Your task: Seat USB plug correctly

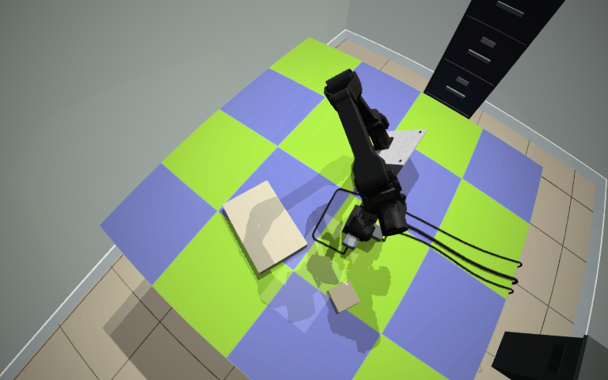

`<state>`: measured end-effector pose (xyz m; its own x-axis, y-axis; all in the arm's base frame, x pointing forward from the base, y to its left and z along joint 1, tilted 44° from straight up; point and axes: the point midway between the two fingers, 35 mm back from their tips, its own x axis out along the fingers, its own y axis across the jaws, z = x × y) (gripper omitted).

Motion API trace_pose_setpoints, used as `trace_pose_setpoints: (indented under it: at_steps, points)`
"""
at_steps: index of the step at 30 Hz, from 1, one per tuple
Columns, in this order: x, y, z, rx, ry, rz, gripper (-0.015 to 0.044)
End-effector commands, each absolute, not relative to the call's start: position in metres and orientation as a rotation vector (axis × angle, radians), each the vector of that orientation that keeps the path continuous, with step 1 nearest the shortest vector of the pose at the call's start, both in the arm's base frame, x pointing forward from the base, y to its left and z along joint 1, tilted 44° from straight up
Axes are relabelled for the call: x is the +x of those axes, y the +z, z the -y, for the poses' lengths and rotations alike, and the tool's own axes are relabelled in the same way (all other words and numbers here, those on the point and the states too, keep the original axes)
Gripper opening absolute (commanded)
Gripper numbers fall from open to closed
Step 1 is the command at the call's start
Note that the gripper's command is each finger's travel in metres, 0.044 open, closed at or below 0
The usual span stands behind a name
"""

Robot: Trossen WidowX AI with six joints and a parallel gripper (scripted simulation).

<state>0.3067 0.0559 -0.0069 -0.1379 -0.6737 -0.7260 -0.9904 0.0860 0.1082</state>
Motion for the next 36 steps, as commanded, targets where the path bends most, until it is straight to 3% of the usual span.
trace_pose_setpoints:
  at_steps: [1, 36]
  points:
    - [0.307, -0.0076, -0.0552, -1.642, 0.83, -1.867, 0.0]
    - [0.3065, -0.0106, -0.0523, -1.642, 0.83, -1.867, 0.0]
